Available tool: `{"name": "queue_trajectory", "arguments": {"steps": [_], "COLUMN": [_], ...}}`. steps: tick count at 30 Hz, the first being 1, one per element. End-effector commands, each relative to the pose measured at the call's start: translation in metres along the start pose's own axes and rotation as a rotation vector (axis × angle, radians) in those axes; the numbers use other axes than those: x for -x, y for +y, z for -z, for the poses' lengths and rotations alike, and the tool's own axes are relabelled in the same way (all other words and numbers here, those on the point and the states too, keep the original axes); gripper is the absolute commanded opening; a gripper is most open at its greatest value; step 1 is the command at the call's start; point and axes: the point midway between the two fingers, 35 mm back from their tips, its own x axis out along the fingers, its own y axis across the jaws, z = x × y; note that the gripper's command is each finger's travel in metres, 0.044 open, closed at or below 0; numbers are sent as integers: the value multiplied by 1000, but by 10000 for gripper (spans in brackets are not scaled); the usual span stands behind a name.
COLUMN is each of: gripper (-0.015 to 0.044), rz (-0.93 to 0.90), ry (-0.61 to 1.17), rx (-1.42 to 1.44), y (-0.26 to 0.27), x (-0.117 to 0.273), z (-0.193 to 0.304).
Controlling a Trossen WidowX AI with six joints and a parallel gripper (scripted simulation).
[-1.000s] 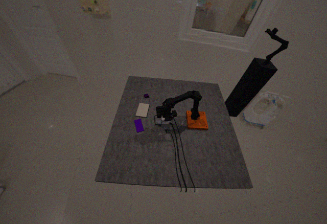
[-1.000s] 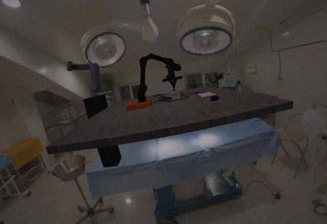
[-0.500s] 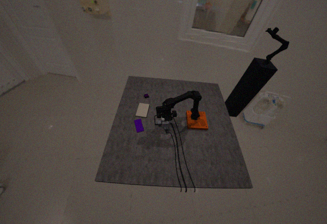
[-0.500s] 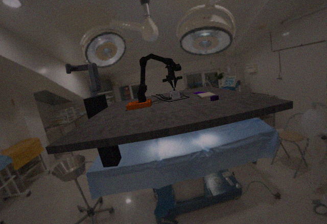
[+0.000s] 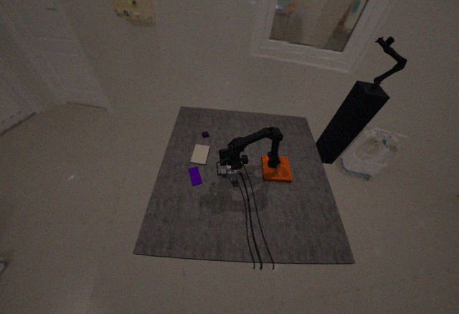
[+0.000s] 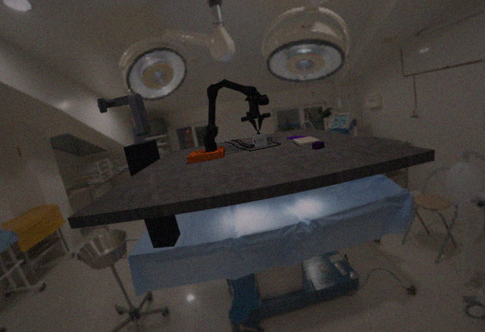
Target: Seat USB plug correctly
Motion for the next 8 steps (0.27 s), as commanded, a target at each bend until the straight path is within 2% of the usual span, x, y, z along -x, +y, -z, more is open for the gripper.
{"name": "queue_trajectory", "arguments": {"steps": [1,8], "gripper": [95,95], "rz": [1,1], "ry": [0,0], "rx": [0,0], "y": [0,0], "x": [3,10], "z": [0,1]}}
